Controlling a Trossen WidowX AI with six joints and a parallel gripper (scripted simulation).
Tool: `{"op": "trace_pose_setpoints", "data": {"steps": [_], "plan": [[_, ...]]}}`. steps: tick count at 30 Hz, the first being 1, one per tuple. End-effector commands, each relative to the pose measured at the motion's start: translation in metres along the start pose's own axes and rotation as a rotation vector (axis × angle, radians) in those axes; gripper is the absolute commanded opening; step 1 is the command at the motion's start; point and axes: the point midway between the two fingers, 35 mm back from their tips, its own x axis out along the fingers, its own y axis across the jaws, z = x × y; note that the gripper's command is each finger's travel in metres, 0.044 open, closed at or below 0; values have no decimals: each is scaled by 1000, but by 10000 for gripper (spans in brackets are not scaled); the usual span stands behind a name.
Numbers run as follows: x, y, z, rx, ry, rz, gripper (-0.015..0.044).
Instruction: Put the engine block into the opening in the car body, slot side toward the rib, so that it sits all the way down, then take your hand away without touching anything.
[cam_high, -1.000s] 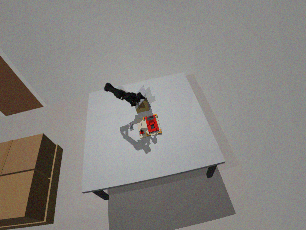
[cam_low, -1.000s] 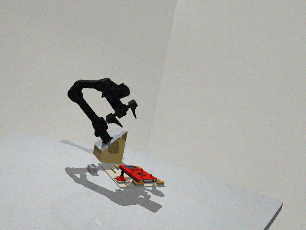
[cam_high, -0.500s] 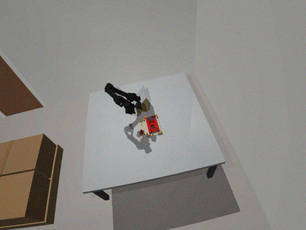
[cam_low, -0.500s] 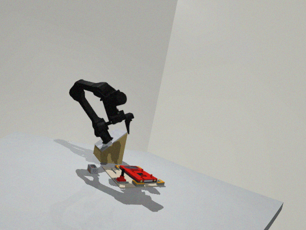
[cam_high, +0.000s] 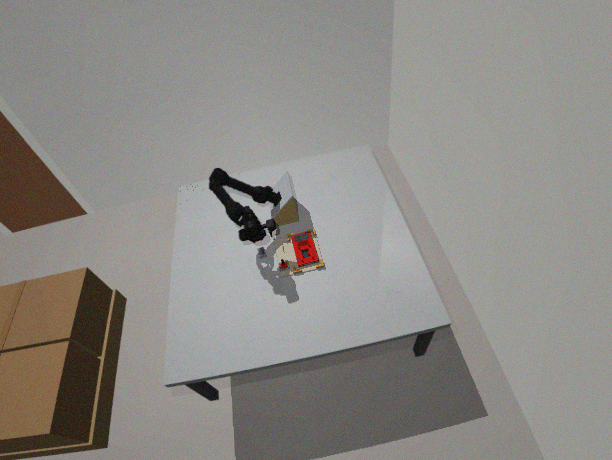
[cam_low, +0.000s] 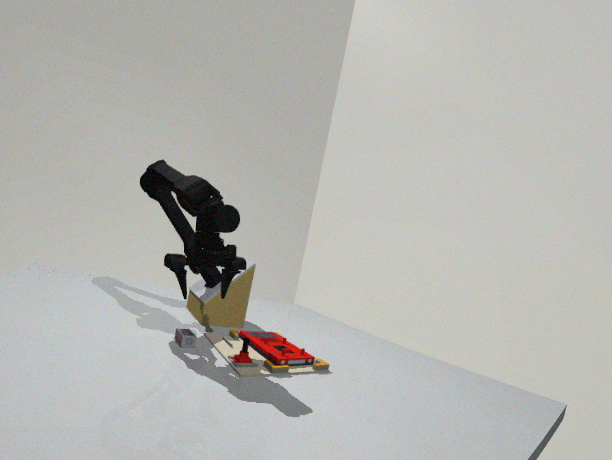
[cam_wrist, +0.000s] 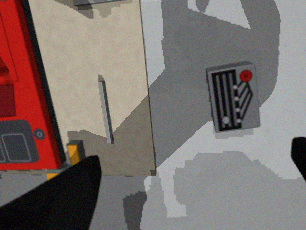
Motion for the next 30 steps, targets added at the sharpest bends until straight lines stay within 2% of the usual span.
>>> {"op": "trace_pose_setpoints", "data": {"steps": [1, 8, 12, 30], "plan": [[9, -24, 3, -73, 26, -106, 440], [16, -32, 3, -102, 43, -144, 440], [48, -36, 2, -102, 43, -146, 440], [75, -39, 2, -102, 43, -147, 440]]}}
